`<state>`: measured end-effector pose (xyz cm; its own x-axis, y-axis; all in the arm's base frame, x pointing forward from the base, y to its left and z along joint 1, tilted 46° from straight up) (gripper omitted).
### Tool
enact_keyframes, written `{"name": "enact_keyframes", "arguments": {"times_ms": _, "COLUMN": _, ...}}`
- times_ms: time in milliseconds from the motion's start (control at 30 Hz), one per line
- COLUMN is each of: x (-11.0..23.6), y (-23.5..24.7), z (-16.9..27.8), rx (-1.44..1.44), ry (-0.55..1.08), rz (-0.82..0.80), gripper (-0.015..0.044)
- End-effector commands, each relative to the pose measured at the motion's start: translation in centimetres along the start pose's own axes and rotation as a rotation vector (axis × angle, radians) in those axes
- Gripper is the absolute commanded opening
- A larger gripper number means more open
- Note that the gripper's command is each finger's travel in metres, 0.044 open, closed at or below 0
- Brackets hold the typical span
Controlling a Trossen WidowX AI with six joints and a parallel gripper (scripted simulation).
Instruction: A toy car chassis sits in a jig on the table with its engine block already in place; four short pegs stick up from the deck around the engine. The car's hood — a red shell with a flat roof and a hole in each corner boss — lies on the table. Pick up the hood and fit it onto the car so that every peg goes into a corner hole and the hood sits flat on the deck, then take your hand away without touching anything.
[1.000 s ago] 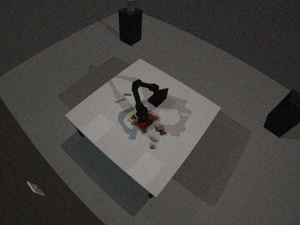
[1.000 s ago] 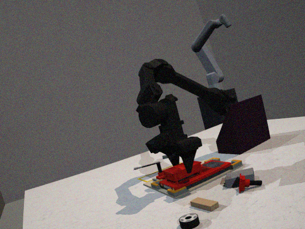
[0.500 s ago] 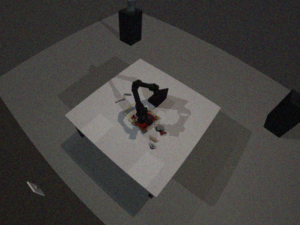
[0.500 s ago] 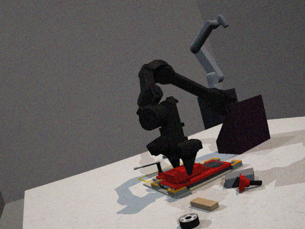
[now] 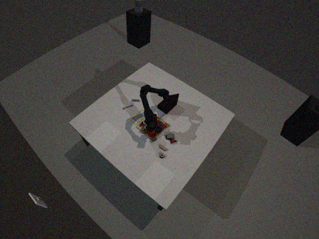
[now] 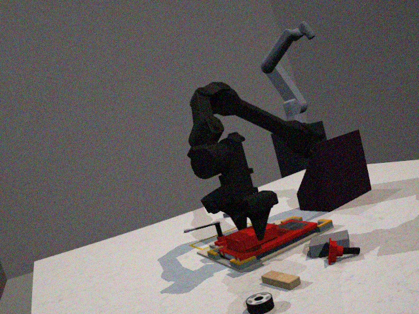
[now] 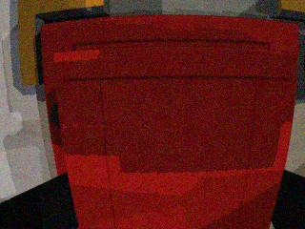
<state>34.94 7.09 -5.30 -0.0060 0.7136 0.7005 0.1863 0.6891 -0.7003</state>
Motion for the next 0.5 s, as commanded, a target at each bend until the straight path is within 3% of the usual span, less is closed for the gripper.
{"name": "enact_keyframes", "arguments": {"times_ms": 0, "x": 0.0, "y": 0.0, "z": 0.0, "rx": 0.000, "ry": 0.000, "rz": 0.000, "gripper": 0.0341}}
{"name": "enact_keyframes", "arguments": {"times_ms": 133, "x": 0.0, "y": 0.0, "z": 0.0, "rx": 0.000, "ry": 0.000, "rz": 0.000, "gripper": 0.0440}}
{"name": "enact_keyframes", "arguments": {"times_ms": 300, "x": 1.2, "y": 0.1, "z": -0.1, "rx": 0.000, "ry": -0.001, "rz": -0.002, "gripper": 0.0440}}
{"name": "enact_keyframes", "arguments": {"times_ms": 467, "x": 6.3, "y": 0.0, "z": 0.0, "rx": 0.000, "ry": -0.002, "rz": -0.006, "gripper": 0.0440}}
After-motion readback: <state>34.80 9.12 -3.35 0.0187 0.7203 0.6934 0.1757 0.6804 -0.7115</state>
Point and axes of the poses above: the point midway between the two fingers, 35 mm back from their tips, its own x axis back along the fingers, its own y axis across the jaws, z = x × y, the point moved 6 cm from there along x, back along the fingers, and after that the axes turned 7 degrees about -x, right-handed, at the moved point
